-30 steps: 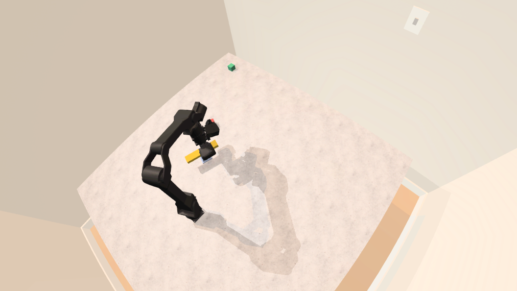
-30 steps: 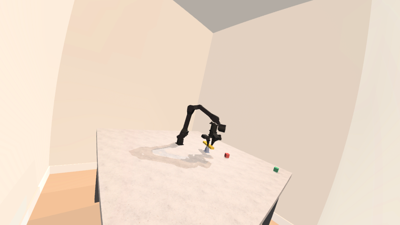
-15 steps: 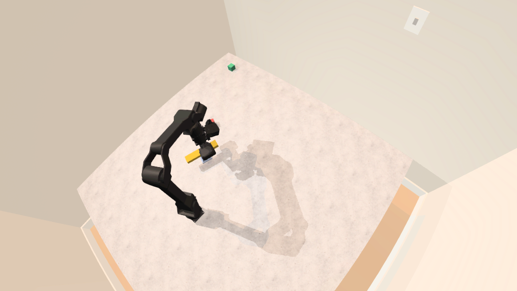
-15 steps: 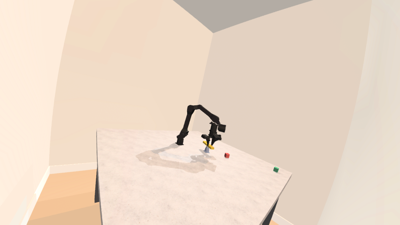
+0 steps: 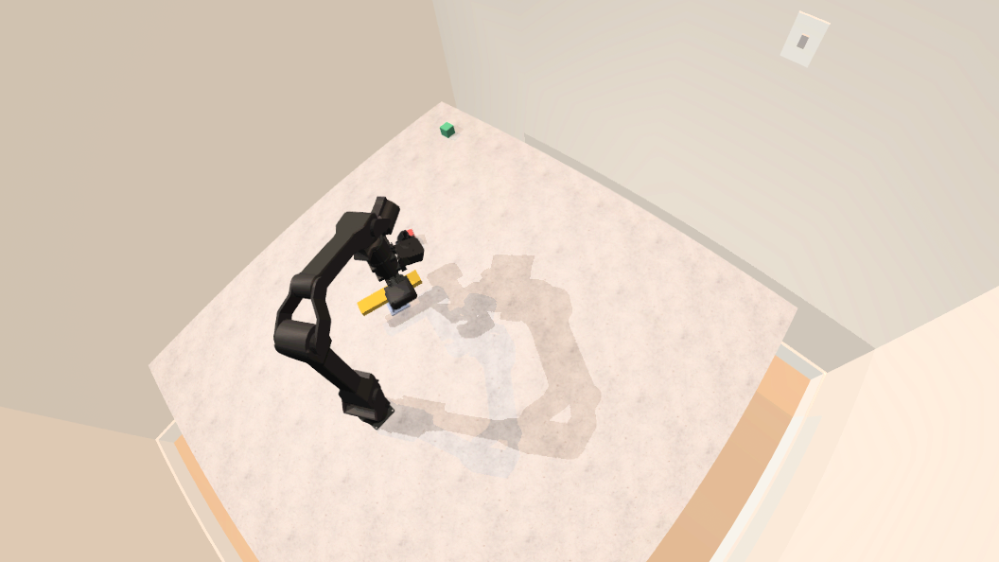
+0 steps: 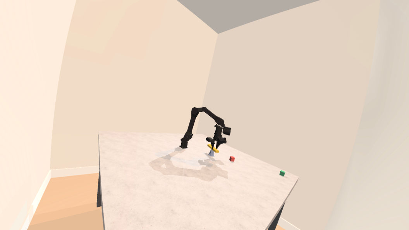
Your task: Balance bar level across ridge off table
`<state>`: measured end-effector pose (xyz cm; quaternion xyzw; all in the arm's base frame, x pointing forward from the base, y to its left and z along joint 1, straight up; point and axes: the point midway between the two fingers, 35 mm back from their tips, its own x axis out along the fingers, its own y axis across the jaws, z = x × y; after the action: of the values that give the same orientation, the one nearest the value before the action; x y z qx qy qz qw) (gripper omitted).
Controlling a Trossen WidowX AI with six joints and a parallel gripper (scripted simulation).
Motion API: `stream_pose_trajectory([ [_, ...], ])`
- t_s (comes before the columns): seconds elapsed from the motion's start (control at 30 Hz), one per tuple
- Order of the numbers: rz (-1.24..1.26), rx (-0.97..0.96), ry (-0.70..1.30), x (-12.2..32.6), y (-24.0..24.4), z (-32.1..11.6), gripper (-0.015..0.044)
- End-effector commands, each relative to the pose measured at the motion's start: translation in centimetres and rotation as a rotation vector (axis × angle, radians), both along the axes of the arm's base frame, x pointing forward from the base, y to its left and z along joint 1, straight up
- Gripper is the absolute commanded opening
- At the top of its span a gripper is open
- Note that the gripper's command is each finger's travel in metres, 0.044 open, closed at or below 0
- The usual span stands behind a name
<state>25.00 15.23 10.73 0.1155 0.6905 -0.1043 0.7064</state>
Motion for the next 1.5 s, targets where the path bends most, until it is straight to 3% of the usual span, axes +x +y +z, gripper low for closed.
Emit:
stream_pose_trajectory([
  [0.0, 0.000, 0.000, 0.000, 0.0, 0.0, 0.0, 0.0173],
  [0.53, 0.000, 0.000, 0.000, 0.0, 0.0, 0.0, 0.0185],
  [0.87, 0.000, 0.000, 0.000, 0.0, 0.0, 0.0, 0.0440],
  [1.0, 0.000, 0.000, 0.000, 0.1, 0.1, 0.7, 0.0440],
  [1.27, 0.000, 0.000, 0.000, -0.1, -0.1, 9.3, 0.0440],
  [1.47, 0.000, 0.000, 0.000, -0.2, -0.1, 10.0, 0.0440],
])
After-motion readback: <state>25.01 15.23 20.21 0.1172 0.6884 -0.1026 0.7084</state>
